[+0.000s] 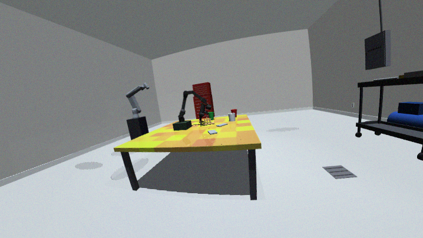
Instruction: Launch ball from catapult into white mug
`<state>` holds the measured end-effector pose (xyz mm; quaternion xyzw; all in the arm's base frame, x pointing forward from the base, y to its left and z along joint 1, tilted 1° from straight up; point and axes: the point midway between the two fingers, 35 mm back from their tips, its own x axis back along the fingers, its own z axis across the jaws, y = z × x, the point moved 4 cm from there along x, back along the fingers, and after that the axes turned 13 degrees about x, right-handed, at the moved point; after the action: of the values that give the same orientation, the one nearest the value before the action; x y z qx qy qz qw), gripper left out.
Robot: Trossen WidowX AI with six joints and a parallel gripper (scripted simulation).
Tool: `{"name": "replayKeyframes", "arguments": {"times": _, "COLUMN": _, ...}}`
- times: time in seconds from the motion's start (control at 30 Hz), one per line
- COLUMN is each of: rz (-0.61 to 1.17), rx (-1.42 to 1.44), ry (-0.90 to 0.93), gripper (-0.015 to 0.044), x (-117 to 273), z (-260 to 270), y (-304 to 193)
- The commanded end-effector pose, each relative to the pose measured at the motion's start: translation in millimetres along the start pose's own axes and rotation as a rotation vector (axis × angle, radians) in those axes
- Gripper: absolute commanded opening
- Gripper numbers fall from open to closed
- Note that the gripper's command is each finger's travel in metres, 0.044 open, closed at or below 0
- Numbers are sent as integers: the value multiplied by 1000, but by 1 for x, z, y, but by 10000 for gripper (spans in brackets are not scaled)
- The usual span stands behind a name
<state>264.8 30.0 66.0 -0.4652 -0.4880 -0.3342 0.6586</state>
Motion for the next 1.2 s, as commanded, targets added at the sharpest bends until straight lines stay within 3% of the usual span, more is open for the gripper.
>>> {"name": "replayKeyframes", "arguments": {"times": 0.0, "rz": 0, "rx": 0, "ry": 0, "gripper": 131, "x": 1, "z": 0, "y": 0}}
{"name": "replayKeyframes", "arguments": {"times": 0.17, "rz": 0, "rx": 0, "ry": 0, "gripper": 263, "x": 4, "z": 0, "y": -1}}
{"name": "replayKeyframes", "arguments": {"times": 0.4, "rz": 1, "rx": -3, "ry": -2, "gripper": 440, "x": 102, "z": 9, "y": -36}}
{"name": "replayKeyframes", "arguments": {"times": 0.57, "rz": -53, "rx": -8, "ry": -6, "gripper": 440, "x": 92, "z": 3, "y": -14}}
{"name": "replayKeyframes", "arguments": {"times": 1.17, "rz": -663, "rx": -1, "ry": -114, "gripper": 440, "x": 199, "z": -38, "y": 121}}
